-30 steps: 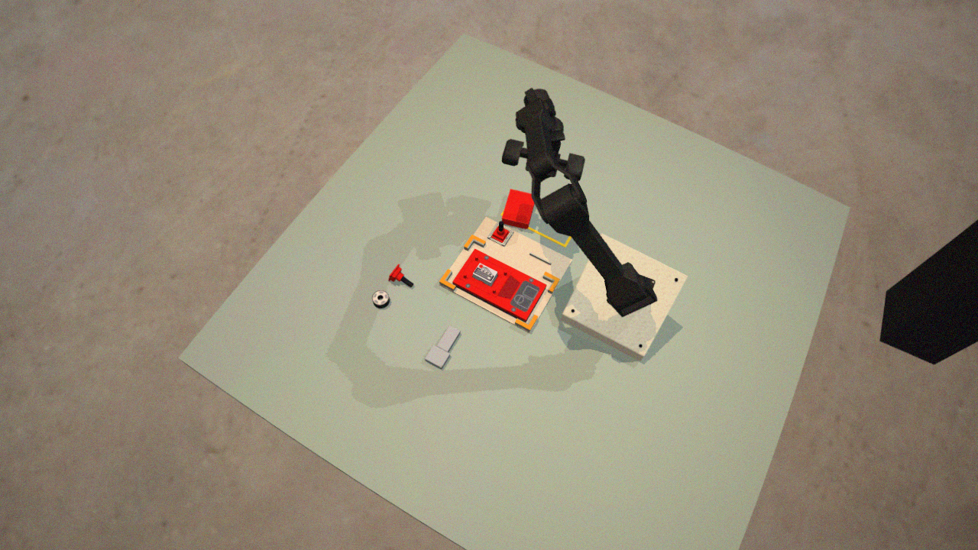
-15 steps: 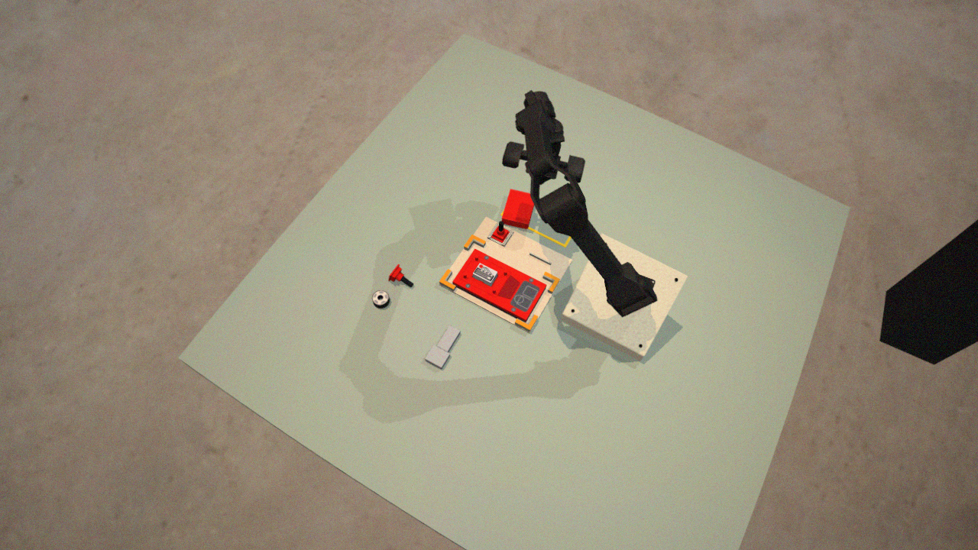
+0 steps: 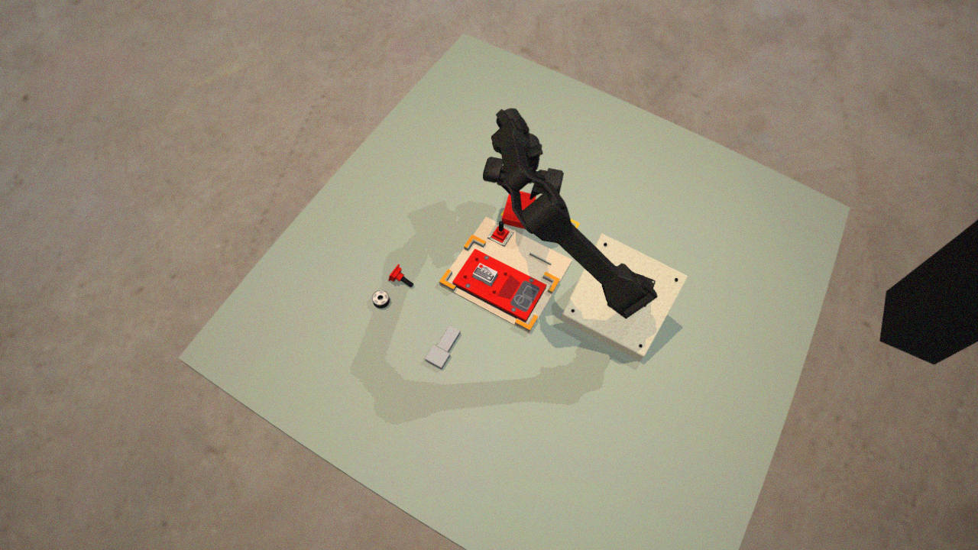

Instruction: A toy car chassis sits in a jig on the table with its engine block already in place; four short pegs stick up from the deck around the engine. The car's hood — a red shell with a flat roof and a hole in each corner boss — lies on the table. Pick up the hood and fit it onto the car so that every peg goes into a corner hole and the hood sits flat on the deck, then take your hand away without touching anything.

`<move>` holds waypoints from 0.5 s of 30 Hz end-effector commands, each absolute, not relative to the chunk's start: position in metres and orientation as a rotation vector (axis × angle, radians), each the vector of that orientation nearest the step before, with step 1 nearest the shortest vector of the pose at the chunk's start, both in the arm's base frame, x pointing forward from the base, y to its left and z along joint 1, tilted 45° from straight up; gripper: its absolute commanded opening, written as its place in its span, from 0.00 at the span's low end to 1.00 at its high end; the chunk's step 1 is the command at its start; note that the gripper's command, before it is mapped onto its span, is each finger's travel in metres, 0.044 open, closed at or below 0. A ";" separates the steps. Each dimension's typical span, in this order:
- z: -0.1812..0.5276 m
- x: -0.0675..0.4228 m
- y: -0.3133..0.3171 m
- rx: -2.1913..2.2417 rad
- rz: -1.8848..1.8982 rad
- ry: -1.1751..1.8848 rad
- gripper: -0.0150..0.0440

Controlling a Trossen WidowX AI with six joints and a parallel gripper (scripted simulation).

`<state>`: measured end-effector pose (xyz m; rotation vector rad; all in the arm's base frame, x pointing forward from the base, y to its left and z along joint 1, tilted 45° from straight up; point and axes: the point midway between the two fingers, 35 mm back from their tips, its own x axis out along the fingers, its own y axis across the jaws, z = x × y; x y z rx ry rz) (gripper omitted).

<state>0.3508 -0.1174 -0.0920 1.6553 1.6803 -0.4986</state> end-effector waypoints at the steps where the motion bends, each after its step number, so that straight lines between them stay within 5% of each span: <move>1: -0.092 0.354 -0.122 1.679 -0.511 1.658 0.79; 6: -0.093 0.354 -0.121 1.679 -0.511 1.658 1.00; 15: -0.098 0.355 -0.116 1.679 -0.511 1.658 1.00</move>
